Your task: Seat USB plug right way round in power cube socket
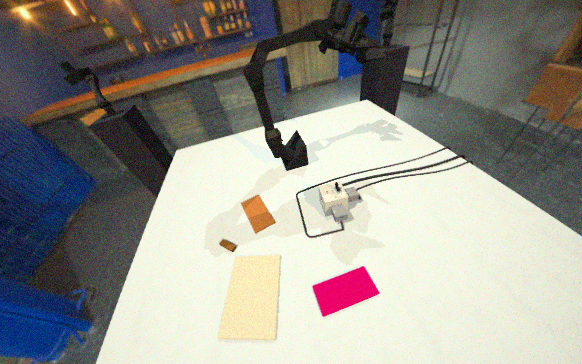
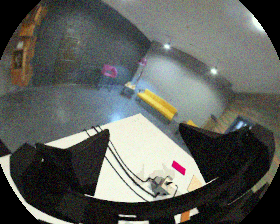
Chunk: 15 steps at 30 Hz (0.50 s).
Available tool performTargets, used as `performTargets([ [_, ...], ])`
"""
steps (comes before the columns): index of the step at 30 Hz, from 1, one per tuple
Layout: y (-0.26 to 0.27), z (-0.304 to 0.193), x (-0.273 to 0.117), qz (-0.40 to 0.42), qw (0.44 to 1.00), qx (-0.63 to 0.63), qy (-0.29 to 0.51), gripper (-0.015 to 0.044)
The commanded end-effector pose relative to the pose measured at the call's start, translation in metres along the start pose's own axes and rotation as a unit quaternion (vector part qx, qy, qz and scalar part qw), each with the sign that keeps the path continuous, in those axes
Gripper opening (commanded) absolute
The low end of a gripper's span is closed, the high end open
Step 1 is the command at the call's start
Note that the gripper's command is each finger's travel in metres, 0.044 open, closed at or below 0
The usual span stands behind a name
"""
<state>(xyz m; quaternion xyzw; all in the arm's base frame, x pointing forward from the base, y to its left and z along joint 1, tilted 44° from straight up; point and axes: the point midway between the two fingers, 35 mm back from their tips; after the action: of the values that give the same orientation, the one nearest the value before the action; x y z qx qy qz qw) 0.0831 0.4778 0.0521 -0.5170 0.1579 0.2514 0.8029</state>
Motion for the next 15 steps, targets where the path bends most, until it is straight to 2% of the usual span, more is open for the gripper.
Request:
performTargets([
  [1,-0.038,-0.036,0.05,-0.009,0.98,0.171,0.098,0.044],
  [7,-0.075,-0.079,0.087,-0.048,0.922,0.336,0.188,0.044],
  [15,-0.122,-0.139,0.12,-0.145,0.783,0.536,0.281,0.044],
])
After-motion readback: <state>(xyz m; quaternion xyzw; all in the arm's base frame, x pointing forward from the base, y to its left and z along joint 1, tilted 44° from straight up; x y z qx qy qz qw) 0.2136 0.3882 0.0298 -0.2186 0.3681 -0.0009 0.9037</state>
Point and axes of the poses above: the point midway between the two fingers, 35 mm back from their tips, its own x axis out along the fingers, its own y axis across the jaws, z = x × y, and after that the axes turned 10 degrees about x, right-handed
